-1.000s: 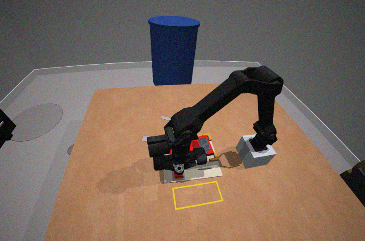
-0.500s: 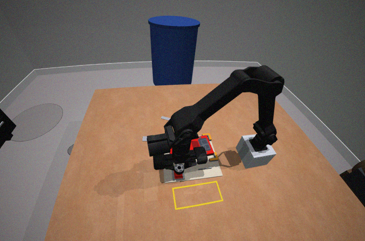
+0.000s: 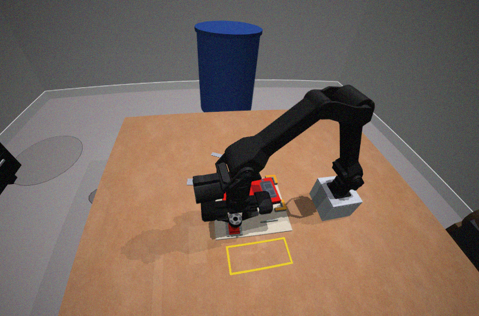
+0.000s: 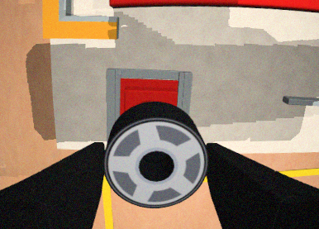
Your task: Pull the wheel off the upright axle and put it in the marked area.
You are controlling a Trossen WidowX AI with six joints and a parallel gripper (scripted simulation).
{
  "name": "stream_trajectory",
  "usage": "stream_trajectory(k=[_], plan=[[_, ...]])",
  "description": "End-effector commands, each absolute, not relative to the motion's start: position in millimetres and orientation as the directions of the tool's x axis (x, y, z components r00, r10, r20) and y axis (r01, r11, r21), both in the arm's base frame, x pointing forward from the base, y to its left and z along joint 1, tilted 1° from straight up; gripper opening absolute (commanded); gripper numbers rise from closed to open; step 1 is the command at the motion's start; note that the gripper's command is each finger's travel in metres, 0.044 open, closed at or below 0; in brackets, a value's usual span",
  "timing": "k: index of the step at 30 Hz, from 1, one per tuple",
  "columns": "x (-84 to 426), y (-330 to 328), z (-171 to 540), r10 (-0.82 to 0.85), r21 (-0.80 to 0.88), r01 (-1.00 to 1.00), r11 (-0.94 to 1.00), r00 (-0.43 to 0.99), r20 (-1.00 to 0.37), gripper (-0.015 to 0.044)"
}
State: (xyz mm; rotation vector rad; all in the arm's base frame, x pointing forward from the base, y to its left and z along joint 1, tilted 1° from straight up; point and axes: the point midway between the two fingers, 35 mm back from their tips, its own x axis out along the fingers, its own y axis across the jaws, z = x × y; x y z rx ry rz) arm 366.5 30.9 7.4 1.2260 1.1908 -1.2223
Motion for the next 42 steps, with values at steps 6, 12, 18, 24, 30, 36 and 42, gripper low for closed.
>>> stream_trajectory(k=[6,12,18,24,30,36,42], plan=[[367,31,13,-0.001,0.013,1.000,-0.021,0.013,-1.000,0.0000],[367,31,15,-0.001,0.014,1.000,-0.021,0.014,-1.000,0.0000],[367,31,17,-0.001,0.014,1.000,-0.021,0.014,-1.000,0.0000],[367,31,19,-0.001,0.015,1.000,-0.021,0.015,-1.000,0.0000],[366,31,35,-0.001,0.015,1.000,-0.021,0.015,-1.000,0.0000],[363,30,54,-0.001,0.015,1.000,-0.021,0.015,-1.000,0.0000],[356,50,47,-0.002,0.008,1.000,-0.023,0.008,-1.000,0.0000]])
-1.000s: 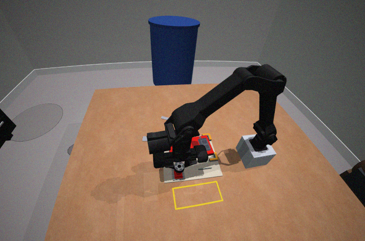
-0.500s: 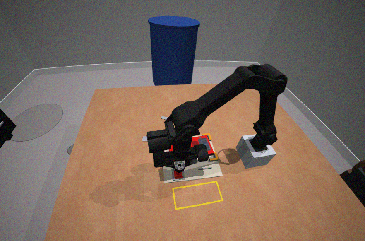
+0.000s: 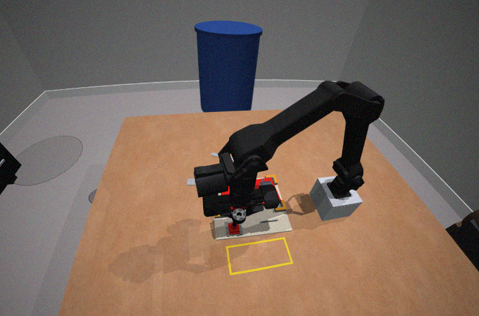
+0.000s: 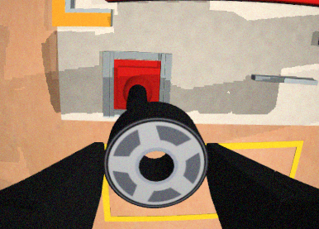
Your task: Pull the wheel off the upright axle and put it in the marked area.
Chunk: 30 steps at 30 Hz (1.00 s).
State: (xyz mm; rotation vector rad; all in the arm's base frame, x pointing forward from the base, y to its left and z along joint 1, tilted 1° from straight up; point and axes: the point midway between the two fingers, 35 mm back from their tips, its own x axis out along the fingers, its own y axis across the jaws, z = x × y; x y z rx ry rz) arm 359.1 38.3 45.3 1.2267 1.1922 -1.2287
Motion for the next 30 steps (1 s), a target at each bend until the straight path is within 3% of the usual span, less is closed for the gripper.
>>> stream_trajectory(k=[1,20,30], plan=[[354,54,48,-0.001,0.009,1.000,-0.023,0.009,-1.000,0.0000],[309,126,53,0.008,0.010,1.000,-0.021,0.010,-1.000,0.0000],[307,128,34,0.008,0.010,1.000,-0.021,0.010,-1.000,0.0000]])
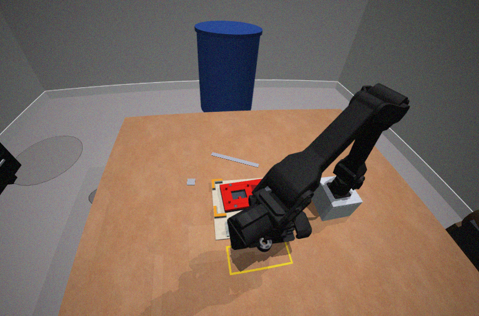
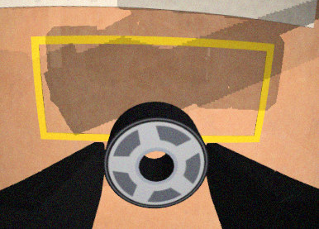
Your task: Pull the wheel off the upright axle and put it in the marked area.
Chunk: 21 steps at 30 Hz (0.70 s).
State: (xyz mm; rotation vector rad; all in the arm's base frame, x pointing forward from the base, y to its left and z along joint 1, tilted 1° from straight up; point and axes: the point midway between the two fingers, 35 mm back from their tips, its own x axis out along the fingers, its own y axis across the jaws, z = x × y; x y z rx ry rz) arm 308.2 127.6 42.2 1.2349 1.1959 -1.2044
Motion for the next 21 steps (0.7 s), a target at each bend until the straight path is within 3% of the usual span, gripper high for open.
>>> stream_trajectory(k=[1,19,21], plan=[[307,128,33,0.008,0.010,1.000,-0.021,0.010,-1.000,0.0000],[307,128,-51,0.008,0.010,1.000,-0.021,0.010,-1.000,0.0000],[306,127,-48,0.002,0.002,1.000,-0.016,0.002,-1.000,0.0053]])
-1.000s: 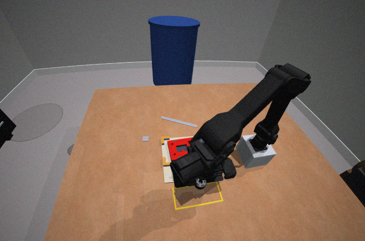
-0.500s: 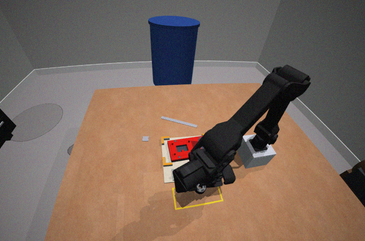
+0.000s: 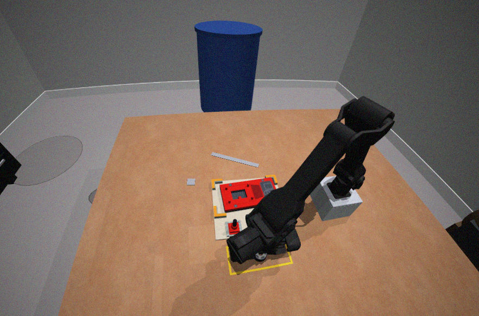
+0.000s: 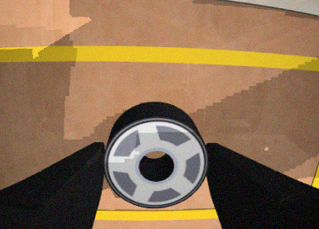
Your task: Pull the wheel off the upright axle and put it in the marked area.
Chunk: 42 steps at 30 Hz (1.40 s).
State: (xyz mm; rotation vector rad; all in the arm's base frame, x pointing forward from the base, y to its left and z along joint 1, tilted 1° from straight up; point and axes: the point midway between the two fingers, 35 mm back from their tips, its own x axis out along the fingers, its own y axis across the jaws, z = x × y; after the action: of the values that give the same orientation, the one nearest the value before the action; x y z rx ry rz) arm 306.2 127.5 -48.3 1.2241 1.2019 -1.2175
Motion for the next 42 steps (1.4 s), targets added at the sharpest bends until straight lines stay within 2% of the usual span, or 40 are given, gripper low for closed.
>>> stream_trajectory(k=[1,9,19,24,33,42], plan=[[306,127,-48,0.002,0.002,1.000,-0.016,0.002,-1.000,0.0079],[306,127,-46,0.002,0.002,1.000,-0.016,0.002,-1.000,0.0289],[306,127,12,0.008,0.010,1.000,-0.021,0.010,-1.000,0.0300],[284,118,22,0.005,0.007,1.000,-0.018,0.007,-1.000,0.0431],[224,93,56,0.005,0.004,1.000,-0.021,0.004,-1.000,0.0440],[223,92,56,0.005,0.004,1.000,-0.021,0.004,-1.000,0.0440]])
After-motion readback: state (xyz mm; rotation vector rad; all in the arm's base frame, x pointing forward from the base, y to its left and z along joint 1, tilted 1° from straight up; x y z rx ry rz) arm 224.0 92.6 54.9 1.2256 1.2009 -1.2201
